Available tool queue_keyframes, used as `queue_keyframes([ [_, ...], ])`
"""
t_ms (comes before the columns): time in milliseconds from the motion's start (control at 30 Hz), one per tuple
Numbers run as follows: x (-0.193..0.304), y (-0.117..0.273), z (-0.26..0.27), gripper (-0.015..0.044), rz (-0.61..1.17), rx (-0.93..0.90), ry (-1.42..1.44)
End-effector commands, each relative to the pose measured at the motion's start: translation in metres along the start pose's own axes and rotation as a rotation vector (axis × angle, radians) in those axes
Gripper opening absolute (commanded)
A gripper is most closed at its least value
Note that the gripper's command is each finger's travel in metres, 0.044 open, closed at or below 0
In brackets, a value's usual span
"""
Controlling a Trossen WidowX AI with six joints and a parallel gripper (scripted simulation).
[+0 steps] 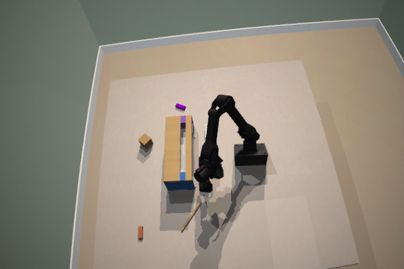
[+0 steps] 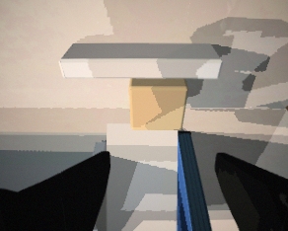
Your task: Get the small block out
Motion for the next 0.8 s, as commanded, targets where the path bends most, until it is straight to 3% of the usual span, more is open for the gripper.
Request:
queue_keyframes([
  [0, -0.003, -0.007, 0.001, 0.0285, 0.001, -0.006, 0.004],
  [767, -0.017, -0.04, 0.006, 0.0285, 0.002, -0.008, 0.005],
])
Point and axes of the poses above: the point midway between the two fingers, 35 mm back from their tips, its own y axis back along the fingers, its own z axis across the jaws, x = y × z, the point moved 10 cm from there along y, back along the fingers, and after that the axes turned 12 degrees about -y, right-handed, at the moved point
